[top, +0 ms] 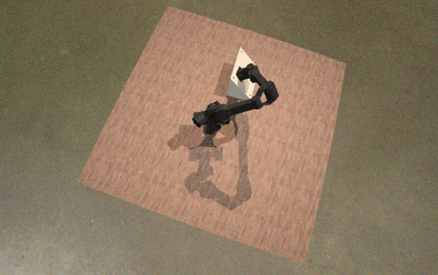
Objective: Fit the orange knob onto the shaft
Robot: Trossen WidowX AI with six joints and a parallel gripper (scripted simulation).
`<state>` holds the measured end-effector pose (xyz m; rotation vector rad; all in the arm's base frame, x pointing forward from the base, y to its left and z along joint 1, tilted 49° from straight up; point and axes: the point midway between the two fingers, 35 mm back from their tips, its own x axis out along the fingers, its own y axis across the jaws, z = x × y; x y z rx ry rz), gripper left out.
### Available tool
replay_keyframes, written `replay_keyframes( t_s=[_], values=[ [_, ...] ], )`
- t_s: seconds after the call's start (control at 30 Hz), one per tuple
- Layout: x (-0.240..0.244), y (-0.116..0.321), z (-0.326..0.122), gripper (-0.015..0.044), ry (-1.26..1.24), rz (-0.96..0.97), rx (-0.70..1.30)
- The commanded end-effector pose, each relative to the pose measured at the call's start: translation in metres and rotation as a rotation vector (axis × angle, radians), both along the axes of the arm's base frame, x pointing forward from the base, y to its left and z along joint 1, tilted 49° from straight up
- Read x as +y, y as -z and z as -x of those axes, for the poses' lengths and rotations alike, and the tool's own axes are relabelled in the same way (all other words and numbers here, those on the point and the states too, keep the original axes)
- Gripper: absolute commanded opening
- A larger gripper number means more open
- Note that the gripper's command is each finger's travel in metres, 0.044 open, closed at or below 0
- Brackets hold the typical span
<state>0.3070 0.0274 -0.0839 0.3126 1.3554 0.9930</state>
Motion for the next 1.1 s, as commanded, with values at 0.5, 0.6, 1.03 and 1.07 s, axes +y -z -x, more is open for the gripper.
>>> replay_keyframes(
  t_s=[0.5,0.6,1.03,1.07],
  values=[
    [-0.0009,-0.0038,0.0009,0.0,-0.003,-0.002,-0.008],
    [-0.0008,-0.0041,0.0009,0.0,-0.039,-0.007,-0.047],
    [0.0003,-0.001,0.0008,0.0,-0.142,-0.022,-0.163],
    [0.0003,-0.0007,0.001,0.0,-0.142,-0.022,-0.163]
  ],
)
